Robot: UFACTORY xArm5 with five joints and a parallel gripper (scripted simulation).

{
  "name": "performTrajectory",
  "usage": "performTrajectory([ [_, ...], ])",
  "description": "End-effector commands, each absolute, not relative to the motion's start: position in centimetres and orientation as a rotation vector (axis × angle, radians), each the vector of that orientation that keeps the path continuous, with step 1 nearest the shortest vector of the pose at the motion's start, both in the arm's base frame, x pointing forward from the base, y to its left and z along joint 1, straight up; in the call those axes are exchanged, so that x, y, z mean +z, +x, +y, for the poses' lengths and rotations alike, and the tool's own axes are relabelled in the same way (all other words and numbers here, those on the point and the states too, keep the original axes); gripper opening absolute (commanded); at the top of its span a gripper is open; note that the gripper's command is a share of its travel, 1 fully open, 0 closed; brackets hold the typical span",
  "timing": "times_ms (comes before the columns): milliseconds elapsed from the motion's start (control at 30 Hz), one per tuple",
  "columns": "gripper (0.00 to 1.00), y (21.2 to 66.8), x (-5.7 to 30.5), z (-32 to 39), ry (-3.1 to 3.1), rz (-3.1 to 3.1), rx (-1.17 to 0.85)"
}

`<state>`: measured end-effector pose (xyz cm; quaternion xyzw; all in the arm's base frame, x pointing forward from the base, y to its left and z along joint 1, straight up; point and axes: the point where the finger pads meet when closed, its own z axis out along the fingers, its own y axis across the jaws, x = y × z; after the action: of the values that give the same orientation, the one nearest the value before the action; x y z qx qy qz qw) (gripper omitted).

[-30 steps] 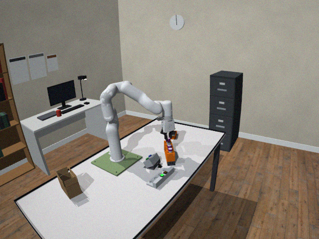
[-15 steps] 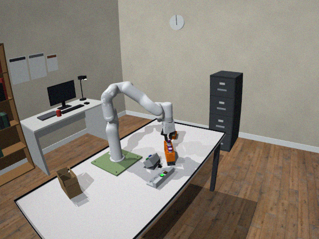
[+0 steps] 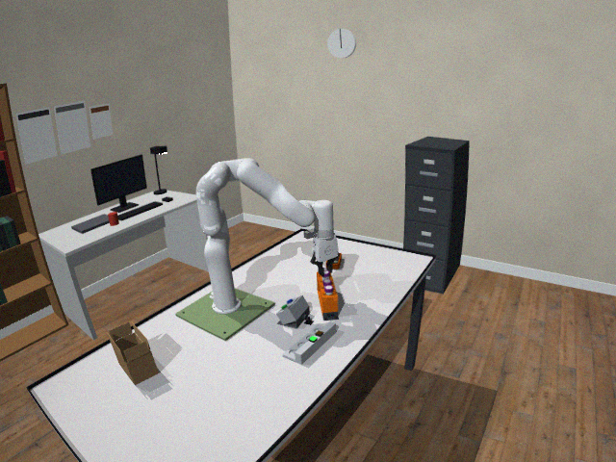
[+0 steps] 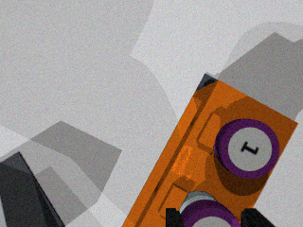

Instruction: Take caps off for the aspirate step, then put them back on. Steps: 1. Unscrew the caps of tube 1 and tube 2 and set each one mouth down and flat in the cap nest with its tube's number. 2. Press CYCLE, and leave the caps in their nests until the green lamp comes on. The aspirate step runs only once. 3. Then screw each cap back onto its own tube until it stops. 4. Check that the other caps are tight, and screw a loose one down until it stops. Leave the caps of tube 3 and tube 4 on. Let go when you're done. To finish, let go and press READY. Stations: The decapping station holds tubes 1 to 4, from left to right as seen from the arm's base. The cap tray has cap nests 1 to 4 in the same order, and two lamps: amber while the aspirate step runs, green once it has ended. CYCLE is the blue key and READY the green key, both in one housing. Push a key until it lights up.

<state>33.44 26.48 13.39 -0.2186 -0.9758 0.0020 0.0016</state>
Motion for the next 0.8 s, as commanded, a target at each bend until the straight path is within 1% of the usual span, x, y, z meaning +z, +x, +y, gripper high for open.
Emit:
performTrajectory([
  [0,0.00,33.53,13.51,26.55,-0.687,-3.069,0.008],
  [767,0.00,33.54,12.83,26.55,-0.687,-3.069,0.008],
])
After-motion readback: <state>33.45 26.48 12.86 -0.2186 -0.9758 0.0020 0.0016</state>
